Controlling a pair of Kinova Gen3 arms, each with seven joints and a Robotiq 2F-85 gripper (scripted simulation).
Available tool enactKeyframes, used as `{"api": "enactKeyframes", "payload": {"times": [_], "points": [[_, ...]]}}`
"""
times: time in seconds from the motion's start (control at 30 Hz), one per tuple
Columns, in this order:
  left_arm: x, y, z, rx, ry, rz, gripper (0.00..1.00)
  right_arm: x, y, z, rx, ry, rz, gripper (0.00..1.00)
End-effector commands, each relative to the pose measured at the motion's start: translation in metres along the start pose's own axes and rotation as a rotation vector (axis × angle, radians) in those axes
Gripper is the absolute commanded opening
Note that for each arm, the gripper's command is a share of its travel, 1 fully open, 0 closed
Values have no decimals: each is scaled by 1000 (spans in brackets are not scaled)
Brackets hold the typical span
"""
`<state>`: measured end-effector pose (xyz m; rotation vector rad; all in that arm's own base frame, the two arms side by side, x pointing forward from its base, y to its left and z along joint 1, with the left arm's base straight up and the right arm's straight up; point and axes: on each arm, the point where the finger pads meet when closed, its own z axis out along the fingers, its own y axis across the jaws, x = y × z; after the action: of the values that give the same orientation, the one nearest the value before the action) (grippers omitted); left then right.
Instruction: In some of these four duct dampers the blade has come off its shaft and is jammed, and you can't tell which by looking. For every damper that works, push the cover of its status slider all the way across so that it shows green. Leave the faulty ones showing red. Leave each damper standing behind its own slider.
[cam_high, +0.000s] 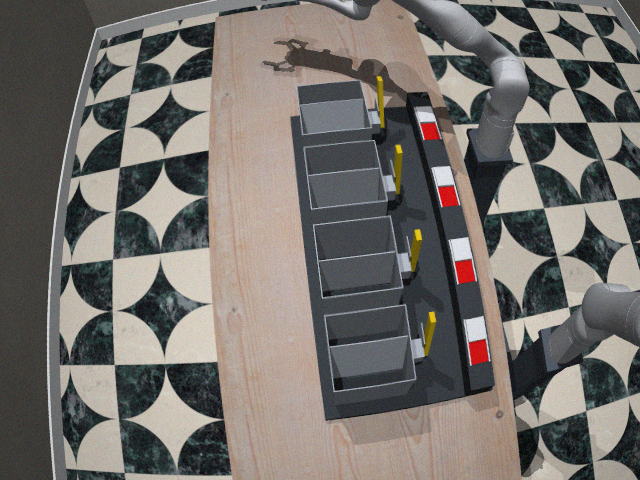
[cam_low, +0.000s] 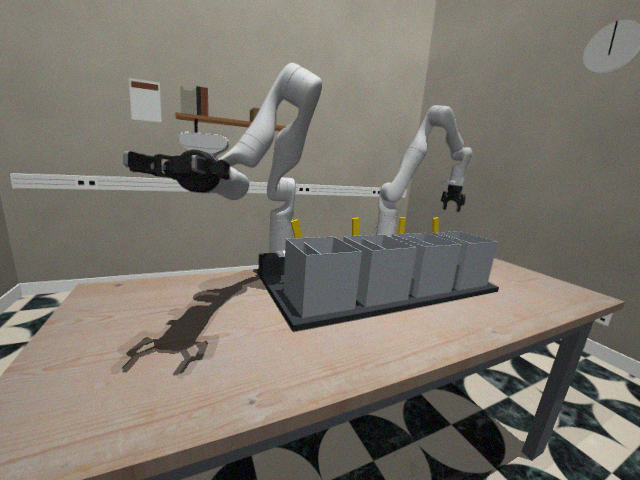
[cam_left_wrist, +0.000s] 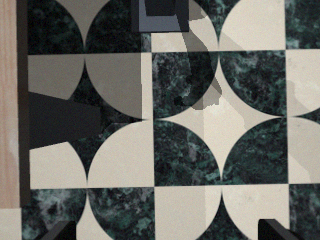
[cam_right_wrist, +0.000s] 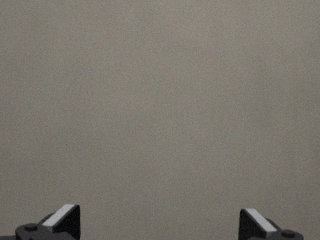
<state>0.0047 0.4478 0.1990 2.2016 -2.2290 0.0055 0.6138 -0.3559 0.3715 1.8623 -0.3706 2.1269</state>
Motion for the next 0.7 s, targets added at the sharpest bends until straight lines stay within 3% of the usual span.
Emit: {"api": "enactKeyframes", "payload": {"times": [0.0,0.13,0.17,0.67], "points": [[-2,4,-1,3,-8,-10,1000,3,-19,4,59,-7,-78,1000],[-2,4,-1,4,-9,-10,1000,4,-39,6,116,-12,-155,1000],[-2,4,-1,4,-9,-10,1000,3,-24,4,71,-6,-95,1000],[-2,4,-1,4,-9,-10,1000,0,-23,6,64,-18,-94,1000]]}}
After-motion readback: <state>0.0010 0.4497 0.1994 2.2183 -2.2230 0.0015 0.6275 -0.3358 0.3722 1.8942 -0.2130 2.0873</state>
